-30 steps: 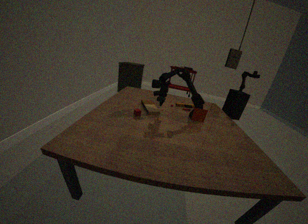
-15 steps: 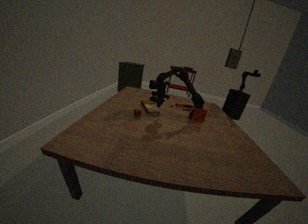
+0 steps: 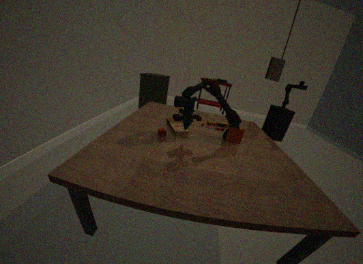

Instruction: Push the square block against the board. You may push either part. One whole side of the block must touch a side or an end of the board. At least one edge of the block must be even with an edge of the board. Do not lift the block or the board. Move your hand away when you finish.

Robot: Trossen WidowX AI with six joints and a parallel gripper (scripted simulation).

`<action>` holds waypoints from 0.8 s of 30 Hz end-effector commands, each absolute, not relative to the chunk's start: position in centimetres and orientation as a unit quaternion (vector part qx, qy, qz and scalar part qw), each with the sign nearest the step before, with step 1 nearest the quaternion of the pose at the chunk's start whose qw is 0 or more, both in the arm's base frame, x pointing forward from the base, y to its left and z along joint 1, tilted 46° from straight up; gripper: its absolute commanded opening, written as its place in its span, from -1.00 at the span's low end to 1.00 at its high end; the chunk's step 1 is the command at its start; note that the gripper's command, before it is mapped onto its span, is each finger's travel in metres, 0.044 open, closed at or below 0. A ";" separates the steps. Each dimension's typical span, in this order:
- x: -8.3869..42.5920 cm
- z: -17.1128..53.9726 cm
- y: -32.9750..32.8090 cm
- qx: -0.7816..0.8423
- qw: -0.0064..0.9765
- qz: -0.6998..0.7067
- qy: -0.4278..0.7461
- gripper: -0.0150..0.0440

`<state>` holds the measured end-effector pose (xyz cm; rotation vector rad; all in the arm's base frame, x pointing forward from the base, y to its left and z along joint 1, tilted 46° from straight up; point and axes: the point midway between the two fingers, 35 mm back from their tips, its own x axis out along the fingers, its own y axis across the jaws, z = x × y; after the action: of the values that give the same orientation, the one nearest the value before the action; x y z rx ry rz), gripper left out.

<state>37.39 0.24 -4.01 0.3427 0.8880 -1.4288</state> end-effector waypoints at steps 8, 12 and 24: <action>37.4 -7.1 -2.5 0.169 0.651 -0.637 0.376 -0.49; 37.2 -7.9 -3.3 0.169 0.651 -0.638 0.375 -0.49; 37.4 -7.5 -3.8 0.169 0.651 -0.638 0.375 -0.49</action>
<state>37.42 -3.44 -7.65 0.3900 0.8505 -1.4483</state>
